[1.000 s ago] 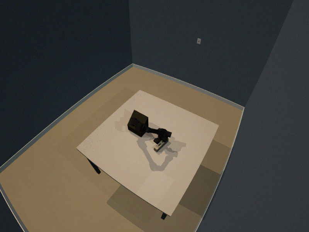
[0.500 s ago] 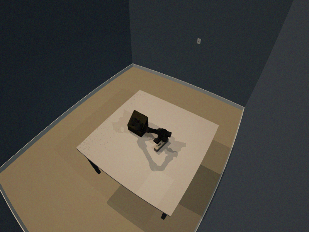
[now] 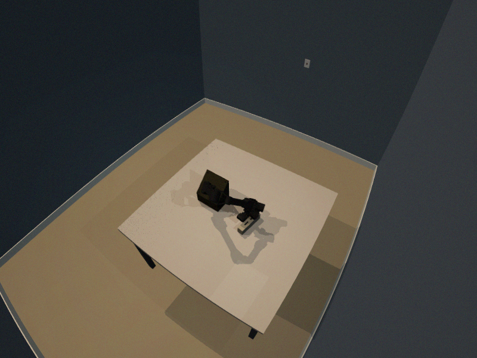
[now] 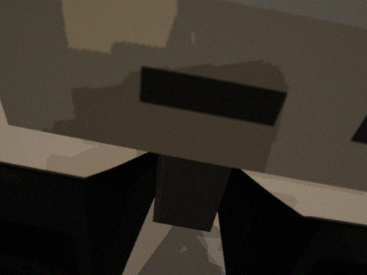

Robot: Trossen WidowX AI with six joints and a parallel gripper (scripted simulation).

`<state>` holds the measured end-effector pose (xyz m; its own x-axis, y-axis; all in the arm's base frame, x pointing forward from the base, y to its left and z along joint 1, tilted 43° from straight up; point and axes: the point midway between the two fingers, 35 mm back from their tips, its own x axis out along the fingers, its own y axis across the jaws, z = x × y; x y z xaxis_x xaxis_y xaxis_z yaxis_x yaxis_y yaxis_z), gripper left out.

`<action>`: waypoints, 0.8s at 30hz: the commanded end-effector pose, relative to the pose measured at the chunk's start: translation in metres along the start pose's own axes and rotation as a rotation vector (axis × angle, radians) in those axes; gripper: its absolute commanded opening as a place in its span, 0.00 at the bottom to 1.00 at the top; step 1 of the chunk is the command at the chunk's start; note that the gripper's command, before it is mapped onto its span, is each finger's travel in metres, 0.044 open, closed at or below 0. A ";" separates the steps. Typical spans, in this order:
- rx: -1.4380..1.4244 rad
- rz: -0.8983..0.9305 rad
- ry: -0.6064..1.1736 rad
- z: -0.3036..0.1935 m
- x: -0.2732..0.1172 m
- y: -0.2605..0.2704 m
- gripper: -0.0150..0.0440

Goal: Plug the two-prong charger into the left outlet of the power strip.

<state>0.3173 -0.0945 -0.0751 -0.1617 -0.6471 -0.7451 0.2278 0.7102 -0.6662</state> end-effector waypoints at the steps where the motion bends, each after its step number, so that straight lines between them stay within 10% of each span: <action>1: 0.019 0.002 -0.025 0.008 -0.001 -0.001 0.25; 20: 0.001 0.000 -0.001 0.000 0.000 0.000 0.25; 24: 0.001 0.000 -0.001 0.000 0.000 0.000 0.43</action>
<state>0.3162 -0.0945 -0.0756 -0.1636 -0.6469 -0.7449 0.2263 0.7103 -0.6665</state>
